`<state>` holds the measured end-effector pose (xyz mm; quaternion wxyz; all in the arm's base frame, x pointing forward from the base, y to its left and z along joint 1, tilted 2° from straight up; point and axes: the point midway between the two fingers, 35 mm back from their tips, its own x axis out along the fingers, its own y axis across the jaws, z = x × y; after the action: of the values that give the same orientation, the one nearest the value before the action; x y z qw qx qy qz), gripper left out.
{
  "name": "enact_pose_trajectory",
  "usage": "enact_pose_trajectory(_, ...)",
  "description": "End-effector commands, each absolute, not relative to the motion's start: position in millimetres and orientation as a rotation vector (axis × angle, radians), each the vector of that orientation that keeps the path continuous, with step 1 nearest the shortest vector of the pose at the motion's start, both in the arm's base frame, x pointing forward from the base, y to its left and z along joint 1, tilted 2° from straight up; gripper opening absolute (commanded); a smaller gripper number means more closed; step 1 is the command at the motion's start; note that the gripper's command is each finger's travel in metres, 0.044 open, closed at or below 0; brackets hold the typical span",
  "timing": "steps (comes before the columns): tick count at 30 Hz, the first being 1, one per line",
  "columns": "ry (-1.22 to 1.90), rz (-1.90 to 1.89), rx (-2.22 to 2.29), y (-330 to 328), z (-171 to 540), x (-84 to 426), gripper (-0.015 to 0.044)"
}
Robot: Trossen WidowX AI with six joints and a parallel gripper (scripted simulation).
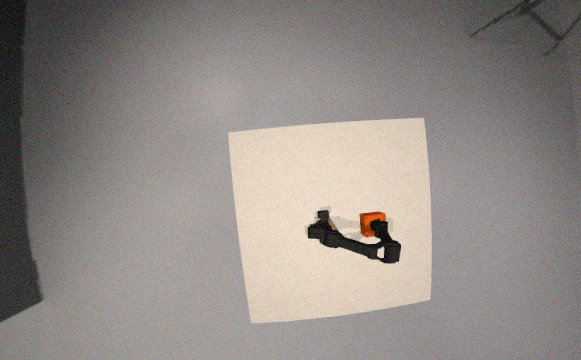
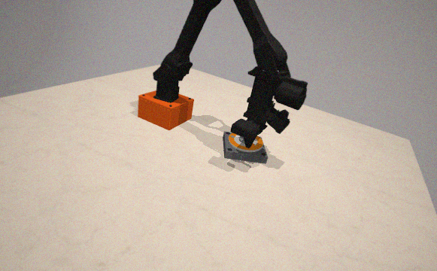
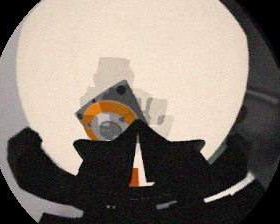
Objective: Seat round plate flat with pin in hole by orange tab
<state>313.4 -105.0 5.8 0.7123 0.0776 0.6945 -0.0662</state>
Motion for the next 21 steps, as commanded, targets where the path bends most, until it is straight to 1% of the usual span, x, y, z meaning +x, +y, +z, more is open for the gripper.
enact_pose_trajectory(1, 1.536, -0.140, 0.174, -101, 7, 320, 0.0000)
enact_pose_trajectory(21, 1.535, -0.139, 0.175, -87, 11, 339, 0.0000)
